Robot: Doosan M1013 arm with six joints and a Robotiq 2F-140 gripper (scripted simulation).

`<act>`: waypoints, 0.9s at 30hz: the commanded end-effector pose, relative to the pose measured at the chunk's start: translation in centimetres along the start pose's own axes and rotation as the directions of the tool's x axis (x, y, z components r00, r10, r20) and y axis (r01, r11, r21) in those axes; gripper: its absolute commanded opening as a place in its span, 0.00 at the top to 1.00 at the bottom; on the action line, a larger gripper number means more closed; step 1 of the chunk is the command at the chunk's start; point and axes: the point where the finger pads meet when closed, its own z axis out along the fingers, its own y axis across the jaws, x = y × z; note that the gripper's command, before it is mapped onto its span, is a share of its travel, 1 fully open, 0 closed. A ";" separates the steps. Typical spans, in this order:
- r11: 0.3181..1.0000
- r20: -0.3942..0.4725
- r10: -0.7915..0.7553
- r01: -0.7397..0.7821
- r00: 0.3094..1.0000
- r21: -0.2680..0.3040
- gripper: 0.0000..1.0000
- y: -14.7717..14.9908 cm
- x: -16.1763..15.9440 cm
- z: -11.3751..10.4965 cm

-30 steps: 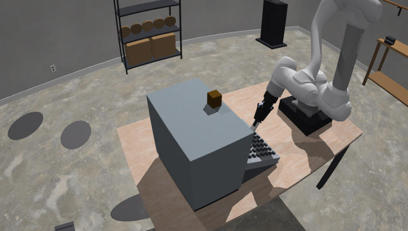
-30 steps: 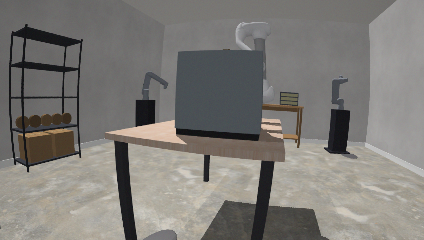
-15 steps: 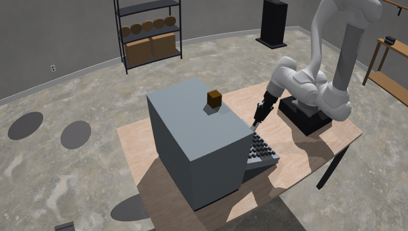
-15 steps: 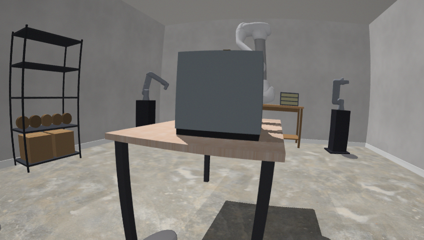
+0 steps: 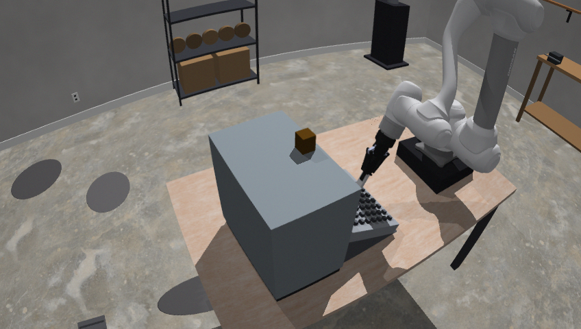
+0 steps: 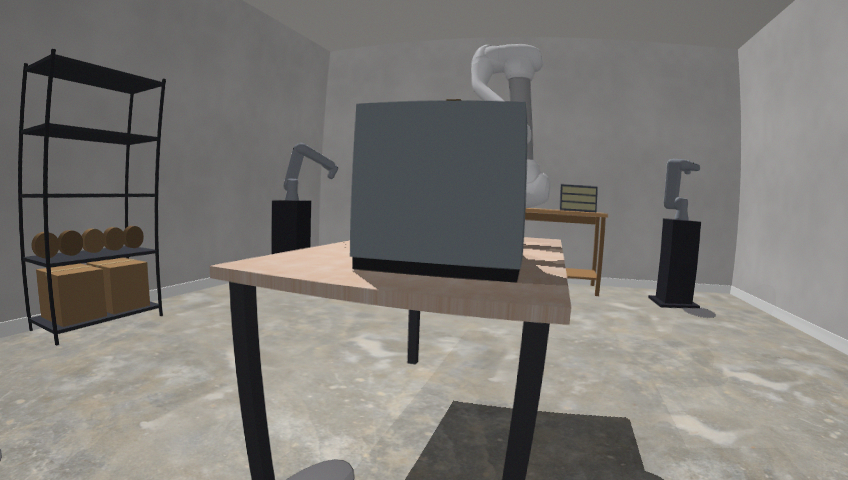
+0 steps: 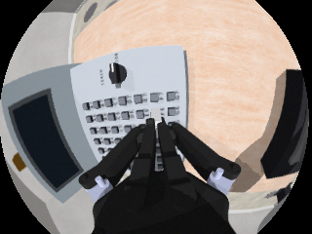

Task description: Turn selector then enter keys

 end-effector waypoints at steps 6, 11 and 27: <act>1.000 0.000 0.000 0.000 1.000 0.000 1.00 0.0 0.0 0.3; 1.000 0.000 0.000 0.000 1.000 0.000 1.00 0.0 0.0 0.6; 1.000 0.000 0.000 0.000 1.000 0.000 1.00 0.0 0.0 1.2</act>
